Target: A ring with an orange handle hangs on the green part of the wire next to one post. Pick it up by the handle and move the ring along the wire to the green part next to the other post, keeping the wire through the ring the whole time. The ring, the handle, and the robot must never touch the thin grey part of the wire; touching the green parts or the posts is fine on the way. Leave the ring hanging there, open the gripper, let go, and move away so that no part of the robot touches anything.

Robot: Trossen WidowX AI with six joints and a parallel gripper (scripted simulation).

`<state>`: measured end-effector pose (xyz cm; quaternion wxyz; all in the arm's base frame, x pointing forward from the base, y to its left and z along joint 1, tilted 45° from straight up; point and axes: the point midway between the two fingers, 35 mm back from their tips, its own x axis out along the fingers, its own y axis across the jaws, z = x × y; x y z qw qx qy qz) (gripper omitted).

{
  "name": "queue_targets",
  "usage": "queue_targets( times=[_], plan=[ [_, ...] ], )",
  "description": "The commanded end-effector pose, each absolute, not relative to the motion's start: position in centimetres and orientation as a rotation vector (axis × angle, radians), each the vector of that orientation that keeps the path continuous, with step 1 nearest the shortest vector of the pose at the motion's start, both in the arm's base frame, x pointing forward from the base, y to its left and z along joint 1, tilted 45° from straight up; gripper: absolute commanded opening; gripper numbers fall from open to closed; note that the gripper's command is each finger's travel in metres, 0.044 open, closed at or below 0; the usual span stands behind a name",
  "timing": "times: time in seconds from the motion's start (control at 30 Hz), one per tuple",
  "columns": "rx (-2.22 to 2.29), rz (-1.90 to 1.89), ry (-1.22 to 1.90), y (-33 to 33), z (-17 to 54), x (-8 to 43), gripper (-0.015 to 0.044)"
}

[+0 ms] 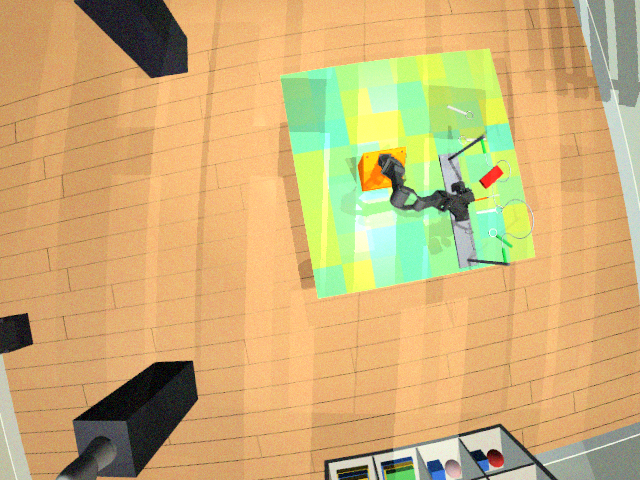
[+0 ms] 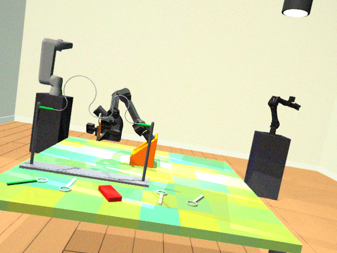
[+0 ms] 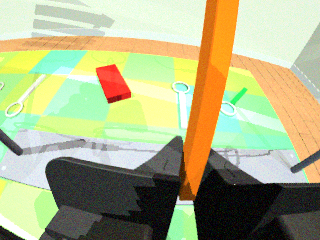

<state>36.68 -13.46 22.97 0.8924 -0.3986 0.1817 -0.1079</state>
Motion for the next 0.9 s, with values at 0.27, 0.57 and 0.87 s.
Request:
queue_targets(
  times=[0.27, 0.57, 0.87],
  plan=[
    [-0.776, -0.214, 0.377, -12.1, 21.9, 36.5, -0.015],
    [-0.686, -0.189, 0.393, -10.6, 20.6, 36.4, -0.015],
    [-0.549, -0.152, 0.415, -8.7, 19.3, 36.2, -0.015]
  ],
)
